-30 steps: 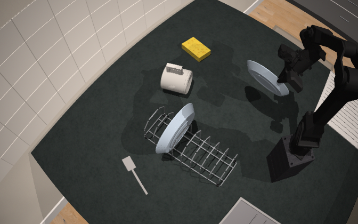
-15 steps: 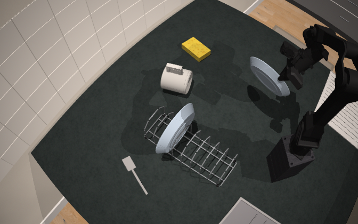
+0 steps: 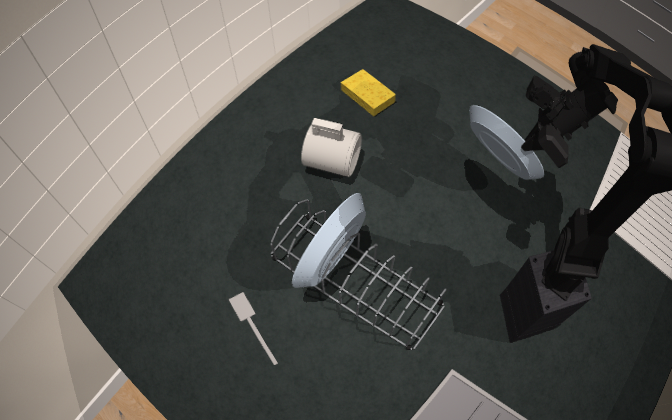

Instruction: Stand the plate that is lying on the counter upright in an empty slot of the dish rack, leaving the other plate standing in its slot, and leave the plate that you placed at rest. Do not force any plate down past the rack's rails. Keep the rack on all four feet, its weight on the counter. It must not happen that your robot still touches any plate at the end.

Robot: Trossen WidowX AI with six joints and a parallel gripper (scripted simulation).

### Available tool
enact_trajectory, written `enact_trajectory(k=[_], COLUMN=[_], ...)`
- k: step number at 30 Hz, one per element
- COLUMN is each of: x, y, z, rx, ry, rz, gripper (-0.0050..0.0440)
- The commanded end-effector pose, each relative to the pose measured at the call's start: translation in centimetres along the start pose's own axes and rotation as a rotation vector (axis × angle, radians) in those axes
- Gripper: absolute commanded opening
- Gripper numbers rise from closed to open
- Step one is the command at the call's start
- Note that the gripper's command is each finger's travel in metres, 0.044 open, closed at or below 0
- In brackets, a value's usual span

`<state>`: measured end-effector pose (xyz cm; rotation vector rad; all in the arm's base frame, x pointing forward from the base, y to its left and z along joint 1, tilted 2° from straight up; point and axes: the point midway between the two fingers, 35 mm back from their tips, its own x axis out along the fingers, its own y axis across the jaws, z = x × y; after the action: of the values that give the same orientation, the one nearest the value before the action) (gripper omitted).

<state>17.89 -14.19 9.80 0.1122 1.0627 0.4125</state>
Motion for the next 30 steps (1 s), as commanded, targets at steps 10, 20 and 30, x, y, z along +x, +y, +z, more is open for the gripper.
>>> enact_trajectory(k=[10,20,30], x=[-0.3,-0.9,-1.9], y=[0.0,0.3,0.8], z=[0.4,0.6,0.8], rx=[-0.005,0.197,0.485], ry=[-0.018,-0.092,-0.204], rz=[-0.006,-0.015,-0.008], gripper=[0.0000,0.0000,0.0000])
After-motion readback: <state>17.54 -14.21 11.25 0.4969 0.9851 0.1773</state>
